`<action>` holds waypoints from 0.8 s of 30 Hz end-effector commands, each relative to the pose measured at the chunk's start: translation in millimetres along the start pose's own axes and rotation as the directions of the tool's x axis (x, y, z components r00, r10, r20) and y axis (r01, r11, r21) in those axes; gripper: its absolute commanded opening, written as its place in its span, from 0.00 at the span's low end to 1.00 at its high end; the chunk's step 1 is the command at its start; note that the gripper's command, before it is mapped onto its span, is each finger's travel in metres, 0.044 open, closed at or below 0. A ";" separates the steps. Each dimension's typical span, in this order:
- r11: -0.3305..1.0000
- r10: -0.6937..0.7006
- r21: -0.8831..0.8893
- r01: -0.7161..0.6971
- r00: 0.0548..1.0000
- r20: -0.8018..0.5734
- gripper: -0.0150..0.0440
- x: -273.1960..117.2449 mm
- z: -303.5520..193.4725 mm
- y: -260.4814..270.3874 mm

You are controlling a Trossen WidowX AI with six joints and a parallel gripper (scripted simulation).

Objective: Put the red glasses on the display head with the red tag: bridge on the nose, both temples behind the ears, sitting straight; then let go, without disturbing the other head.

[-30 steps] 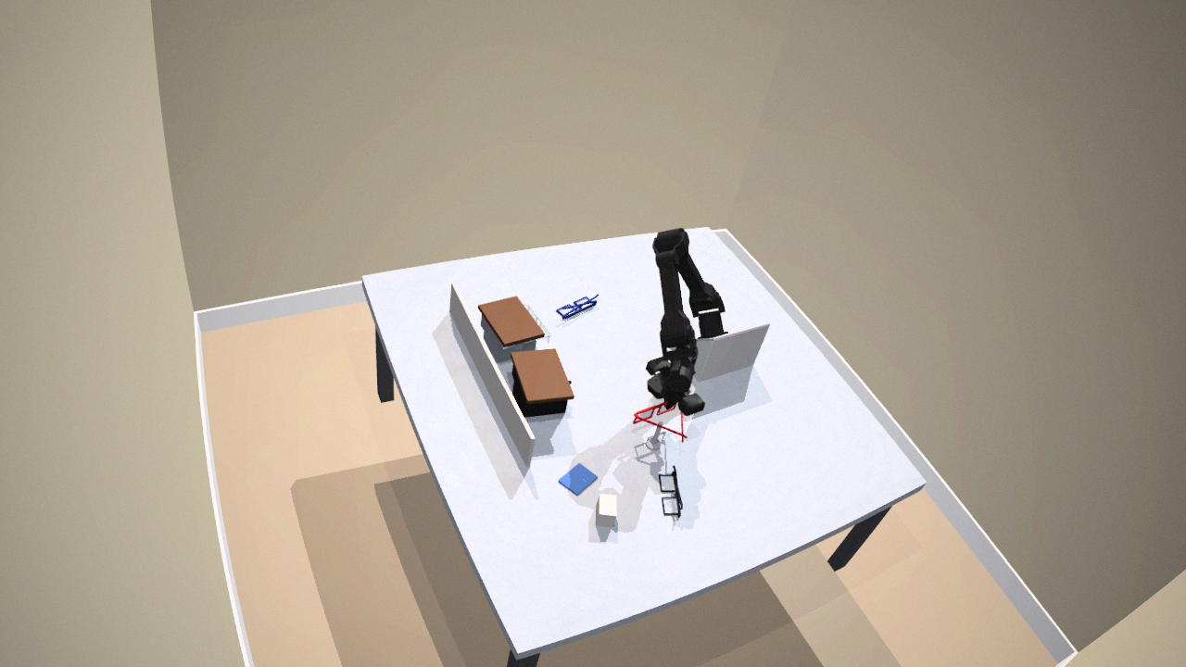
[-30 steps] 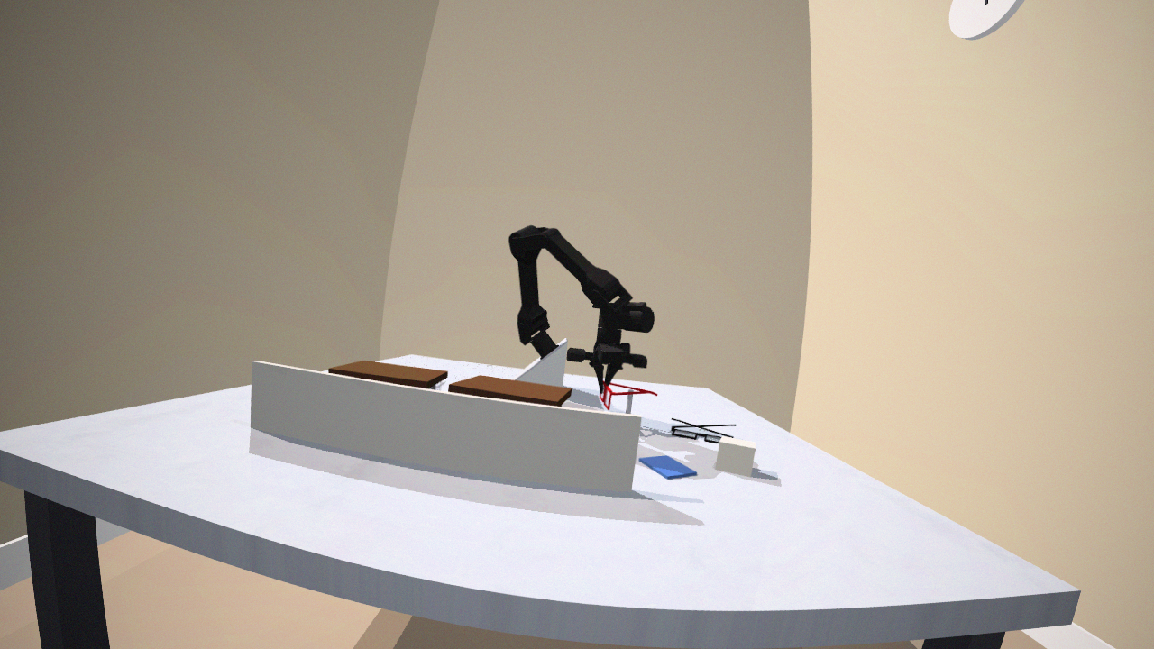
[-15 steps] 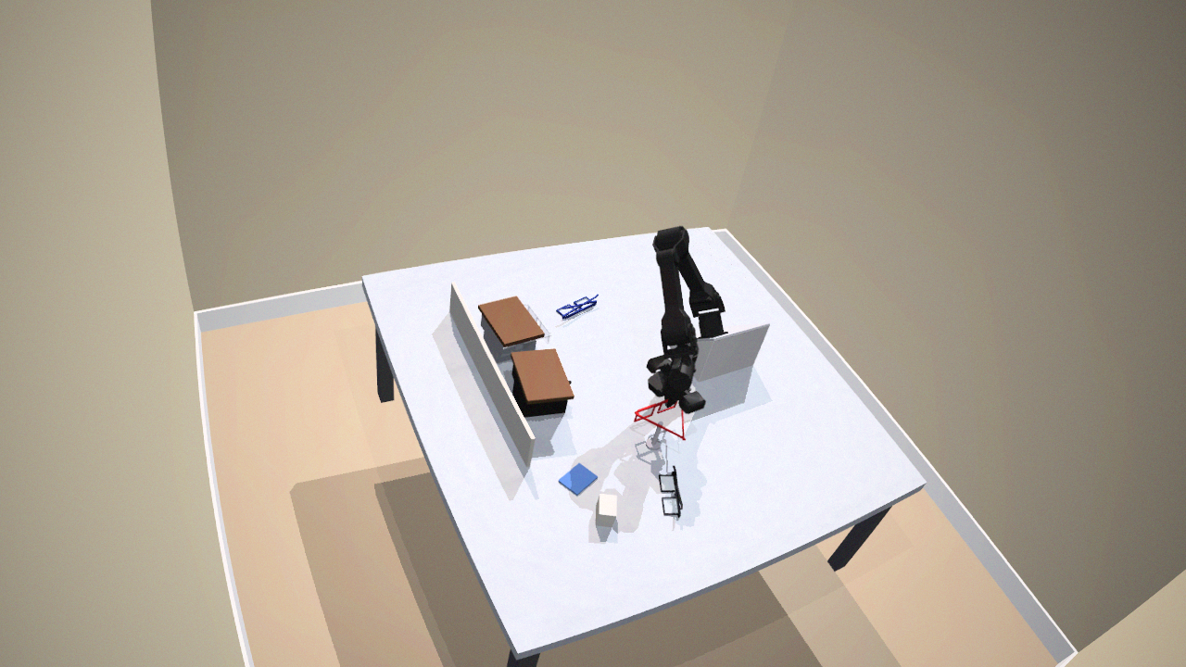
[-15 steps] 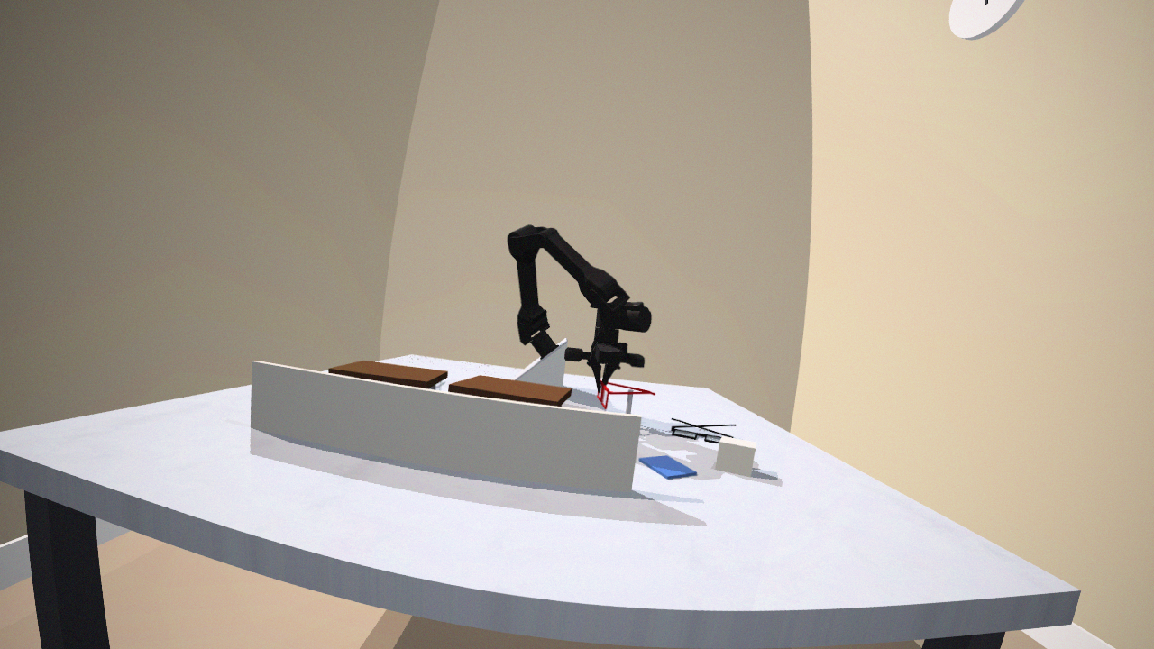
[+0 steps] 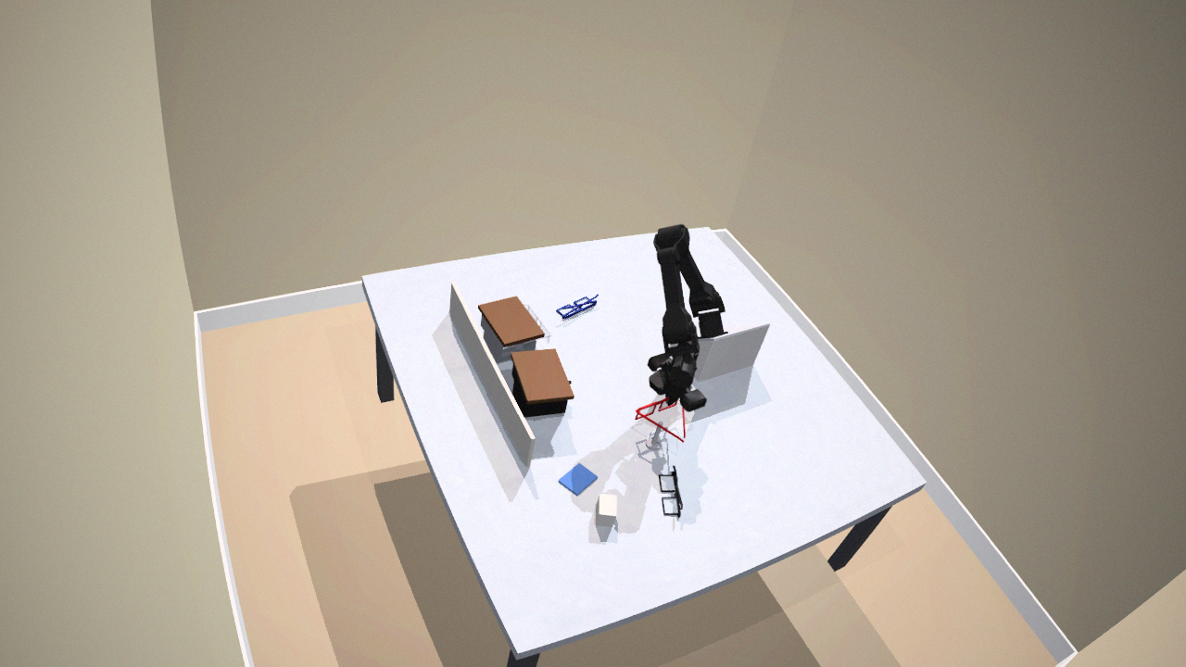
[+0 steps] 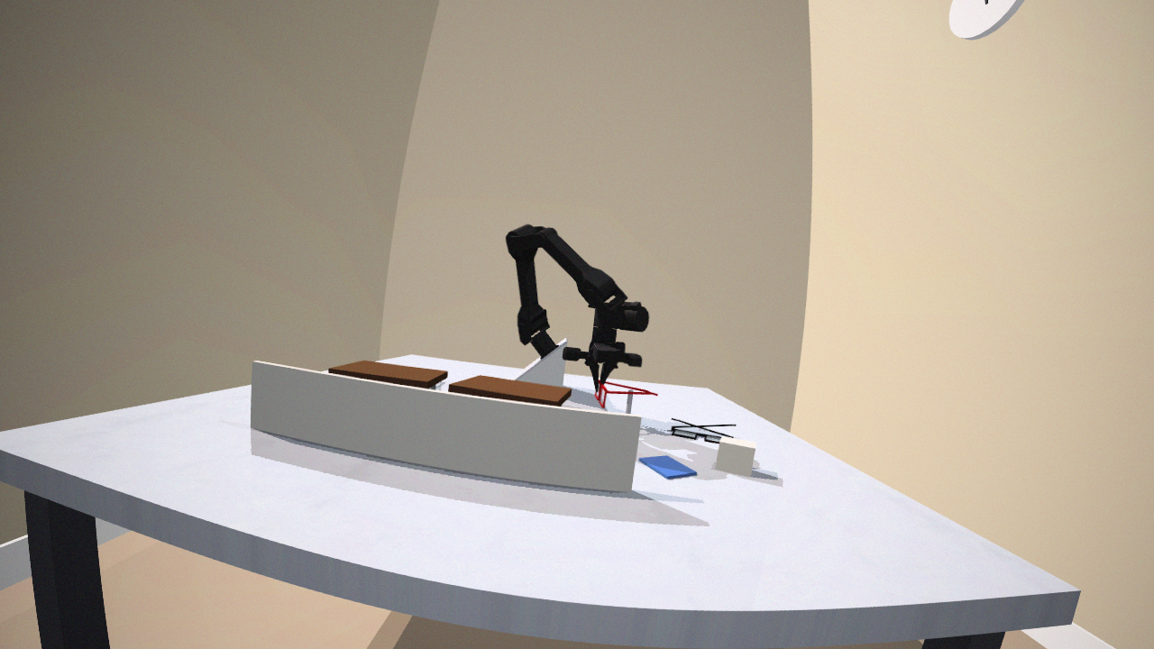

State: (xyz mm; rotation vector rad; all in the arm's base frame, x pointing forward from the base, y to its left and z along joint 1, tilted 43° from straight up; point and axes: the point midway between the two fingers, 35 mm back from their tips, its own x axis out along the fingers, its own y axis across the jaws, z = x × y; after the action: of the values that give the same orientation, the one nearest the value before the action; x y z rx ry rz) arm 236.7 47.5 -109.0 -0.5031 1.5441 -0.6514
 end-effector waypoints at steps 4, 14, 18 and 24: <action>1.000 -0.003 0.001 0.003 1.000 -0.003 0.25 0.8 -5.5 -2.8; 1.000 -0.003 0.001 0.003 1.000 -0.003 0.25 0.9 -10.7 -5.0; 1.000 -0.003 0.000 0.003 1.000 -0.003 0.25 0.9 -12.9 -5.7; 1.000 -0.003 0.000 0.003 1.000 -0.003 0.25 0.9 -16.4 -6.7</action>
State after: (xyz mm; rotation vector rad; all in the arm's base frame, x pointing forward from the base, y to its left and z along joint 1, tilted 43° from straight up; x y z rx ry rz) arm 224.4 44.8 -105.1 -0.5050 1.5418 -0.6524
